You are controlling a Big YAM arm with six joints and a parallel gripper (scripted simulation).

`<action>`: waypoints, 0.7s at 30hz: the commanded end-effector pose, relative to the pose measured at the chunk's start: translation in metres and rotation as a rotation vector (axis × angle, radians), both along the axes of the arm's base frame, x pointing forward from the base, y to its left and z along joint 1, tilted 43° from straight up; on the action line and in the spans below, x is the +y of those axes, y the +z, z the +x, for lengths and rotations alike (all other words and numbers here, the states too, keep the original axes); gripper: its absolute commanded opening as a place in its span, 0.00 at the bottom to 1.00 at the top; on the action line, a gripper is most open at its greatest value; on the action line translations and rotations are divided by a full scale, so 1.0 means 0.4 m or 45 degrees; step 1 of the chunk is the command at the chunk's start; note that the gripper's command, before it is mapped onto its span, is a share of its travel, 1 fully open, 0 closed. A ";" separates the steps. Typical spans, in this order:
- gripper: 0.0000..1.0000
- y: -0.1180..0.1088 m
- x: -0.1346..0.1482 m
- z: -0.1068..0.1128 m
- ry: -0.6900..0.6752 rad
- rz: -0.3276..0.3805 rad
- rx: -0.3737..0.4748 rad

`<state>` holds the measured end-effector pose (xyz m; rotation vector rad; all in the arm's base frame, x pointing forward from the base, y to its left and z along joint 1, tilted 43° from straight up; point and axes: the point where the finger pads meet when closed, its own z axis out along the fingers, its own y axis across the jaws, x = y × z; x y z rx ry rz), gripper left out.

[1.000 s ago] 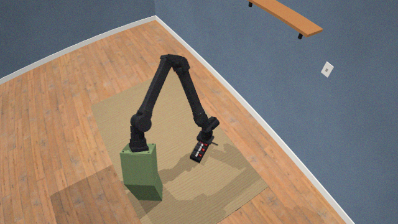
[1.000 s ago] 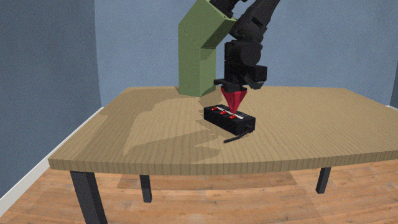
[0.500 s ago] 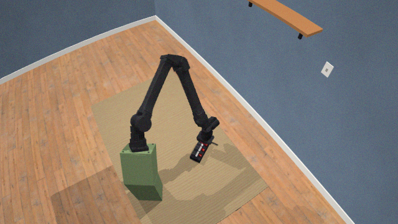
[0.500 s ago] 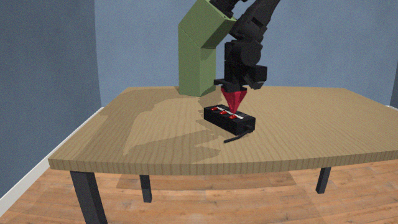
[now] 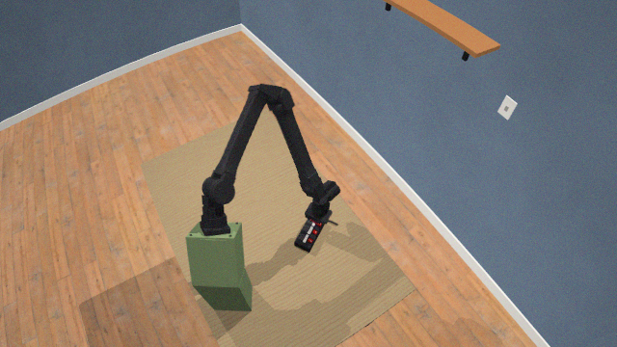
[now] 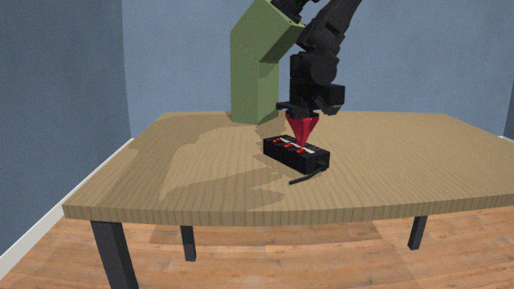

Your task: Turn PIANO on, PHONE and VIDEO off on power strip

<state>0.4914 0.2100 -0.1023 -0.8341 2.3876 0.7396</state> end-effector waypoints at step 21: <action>0.00 -0.021 0.025 0.010 0.000 0.004 -0.007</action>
